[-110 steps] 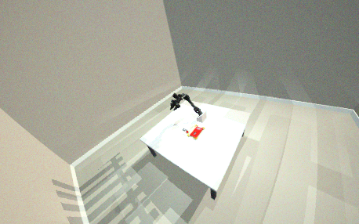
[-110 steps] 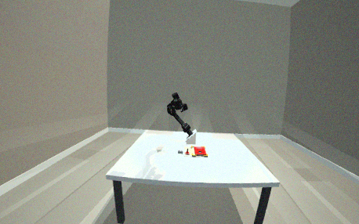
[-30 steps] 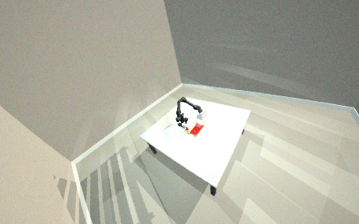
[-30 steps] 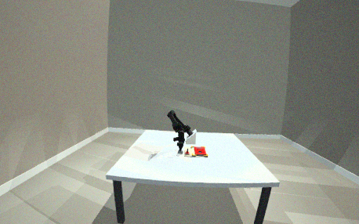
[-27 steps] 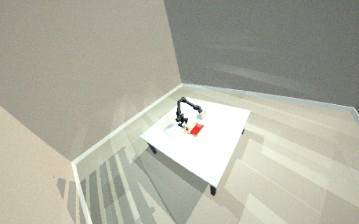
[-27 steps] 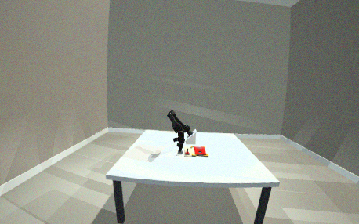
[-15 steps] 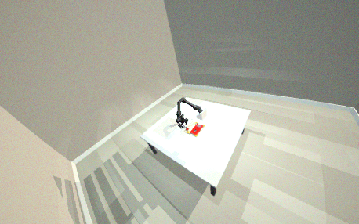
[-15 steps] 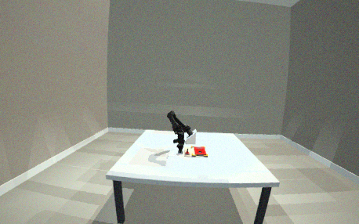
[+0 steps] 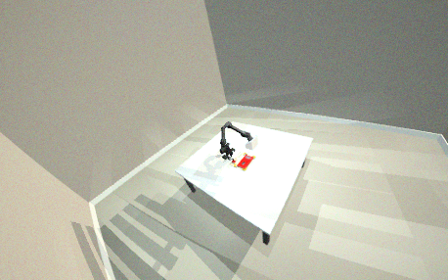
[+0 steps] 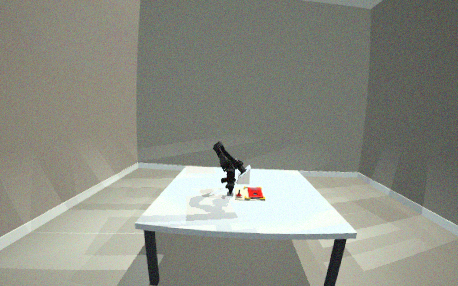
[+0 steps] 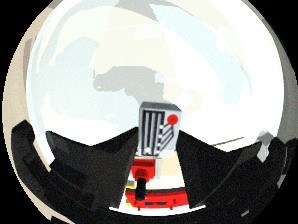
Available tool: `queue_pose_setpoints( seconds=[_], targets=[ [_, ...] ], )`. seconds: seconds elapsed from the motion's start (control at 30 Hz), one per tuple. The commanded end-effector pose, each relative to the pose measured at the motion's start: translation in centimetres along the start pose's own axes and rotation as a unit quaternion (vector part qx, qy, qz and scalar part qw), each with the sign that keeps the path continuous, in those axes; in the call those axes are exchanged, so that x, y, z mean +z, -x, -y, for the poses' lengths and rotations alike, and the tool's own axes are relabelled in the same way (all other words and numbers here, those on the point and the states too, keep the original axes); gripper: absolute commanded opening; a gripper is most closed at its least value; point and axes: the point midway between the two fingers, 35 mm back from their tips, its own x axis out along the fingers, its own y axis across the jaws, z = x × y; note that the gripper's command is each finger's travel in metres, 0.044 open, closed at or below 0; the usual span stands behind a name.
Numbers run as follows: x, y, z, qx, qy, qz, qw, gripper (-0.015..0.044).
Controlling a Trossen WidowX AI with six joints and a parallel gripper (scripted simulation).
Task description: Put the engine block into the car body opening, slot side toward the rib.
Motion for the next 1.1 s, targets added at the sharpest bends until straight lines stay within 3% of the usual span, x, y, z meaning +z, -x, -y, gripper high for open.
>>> queue_pose_setpoints(
  seconds=[0.0, 0.07, 1.07],
  targets=[
    [0.1, 0.2, 0.0, 0.0, 0.001, 0.003, 1.0, 0.0032],
    [0.0, 0.7, -0.1, 0.0, 0.001, 0.002, 1.0, 0.0],
    [-0.1, 10.1, 0.5, -0.001, 0.002, -0.001, 1.0, 0.0]
  ],
)
